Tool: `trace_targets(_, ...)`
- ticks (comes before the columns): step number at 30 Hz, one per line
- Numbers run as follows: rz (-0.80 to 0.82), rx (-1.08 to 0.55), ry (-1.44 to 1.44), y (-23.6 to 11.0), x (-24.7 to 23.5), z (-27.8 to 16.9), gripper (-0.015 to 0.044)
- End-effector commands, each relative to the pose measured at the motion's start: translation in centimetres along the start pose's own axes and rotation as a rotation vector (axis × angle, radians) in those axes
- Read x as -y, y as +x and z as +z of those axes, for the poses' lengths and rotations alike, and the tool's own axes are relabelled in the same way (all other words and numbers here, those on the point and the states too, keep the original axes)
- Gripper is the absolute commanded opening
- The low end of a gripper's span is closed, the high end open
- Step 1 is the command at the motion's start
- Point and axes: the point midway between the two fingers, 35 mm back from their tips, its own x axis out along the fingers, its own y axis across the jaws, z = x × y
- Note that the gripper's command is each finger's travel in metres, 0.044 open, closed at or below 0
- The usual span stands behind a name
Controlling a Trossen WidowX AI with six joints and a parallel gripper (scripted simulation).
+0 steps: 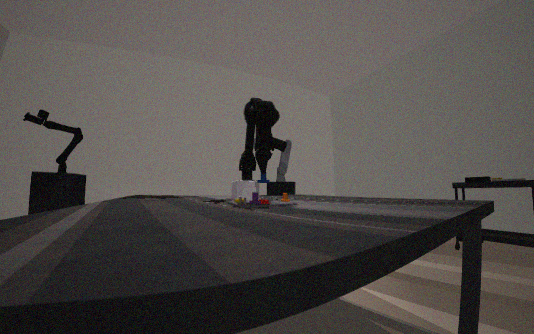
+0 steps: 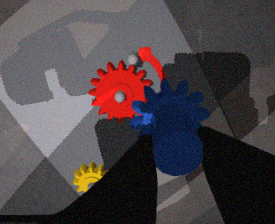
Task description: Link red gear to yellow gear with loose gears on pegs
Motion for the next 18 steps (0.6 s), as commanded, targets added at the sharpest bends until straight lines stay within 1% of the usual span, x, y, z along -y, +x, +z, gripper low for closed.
trace_targets(1, 0.006, -0.007, -0.004, 0.6, -0.2, -1.2, 0.0000)
trace_targets(18, 0.007, -0.011, -0.003, 2.3, -0.5, -6.0, 0.0000)
